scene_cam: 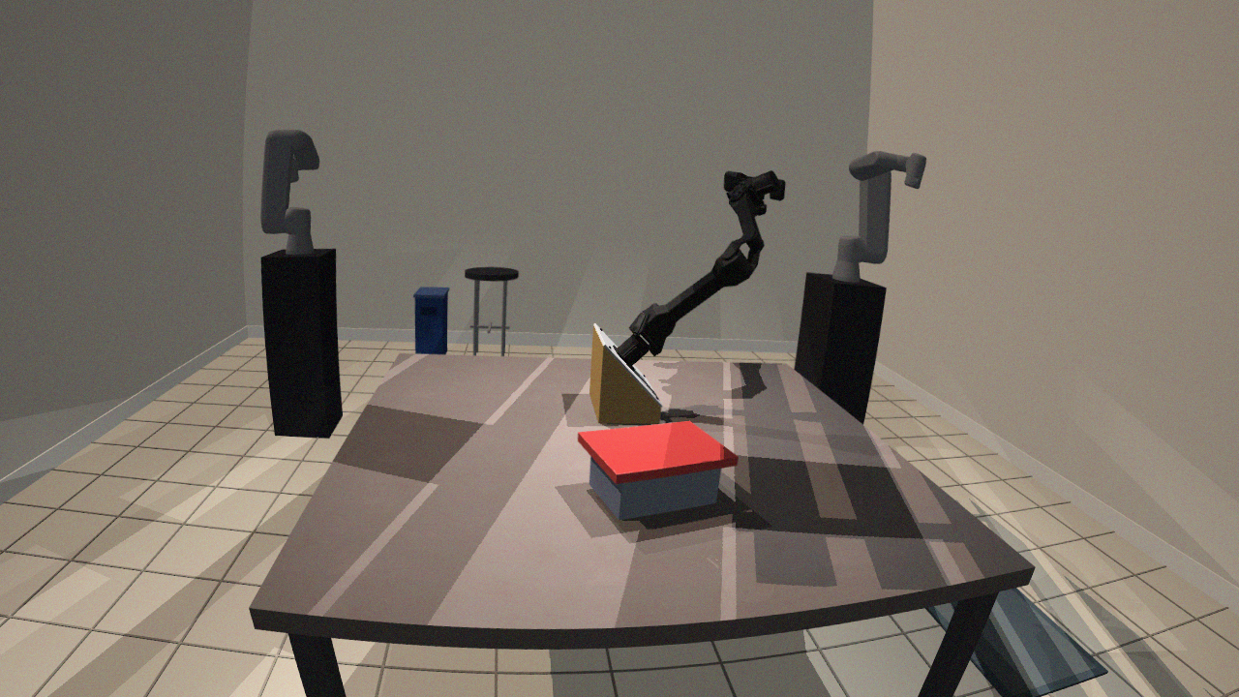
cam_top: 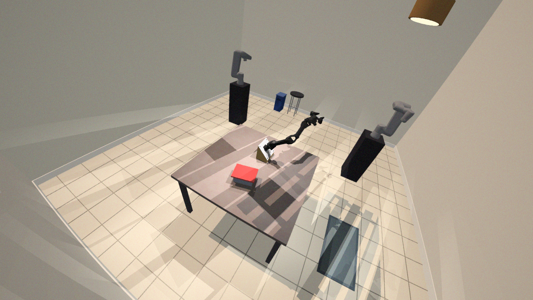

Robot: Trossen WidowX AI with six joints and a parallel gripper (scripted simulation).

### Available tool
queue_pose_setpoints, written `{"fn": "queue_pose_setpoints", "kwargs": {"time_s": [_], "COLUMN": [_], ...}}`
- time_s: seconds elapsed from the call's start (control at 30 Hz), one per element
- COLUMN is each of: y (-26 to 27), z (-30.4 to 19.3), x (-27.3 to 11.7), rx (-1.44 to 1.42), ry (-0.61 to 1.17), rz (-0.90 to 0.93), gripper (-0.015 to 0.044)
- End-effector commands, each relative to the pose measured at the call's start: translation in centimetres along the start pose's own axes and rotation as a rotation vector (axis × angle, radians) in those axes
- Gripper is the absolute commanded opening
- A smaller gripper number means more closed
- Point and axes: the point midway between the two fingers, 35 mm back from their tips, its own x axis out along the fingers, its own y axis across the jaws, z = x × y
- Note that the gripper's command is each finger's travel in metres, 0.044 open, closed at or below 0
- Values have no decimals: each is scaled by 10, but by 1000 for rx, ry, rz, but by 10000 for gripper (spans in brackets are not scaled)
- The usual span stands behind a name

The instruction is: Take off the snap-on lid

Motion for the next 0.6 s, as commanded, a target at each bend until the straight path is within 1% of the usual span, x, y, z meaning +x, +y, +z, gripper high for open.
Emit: {"fn": "queue_pose_setpoints", "kwargs": {"time_s": [0.0,0.07,0.17,0.3,0.4,0.57], "y": [-1,-12,-45,-89,-107,-162], "z": [-1,-8,-20,-38,-46,-76], "x": [0,-5,-12,-26,-35,-73], "rx": [3,23,20,9,-2,-39], "ry": [2,22,72,145,178,304], "rz": [-4,-36,-128,-251,-303,-471], "gripper": [374,321,243,235,235,235]}}
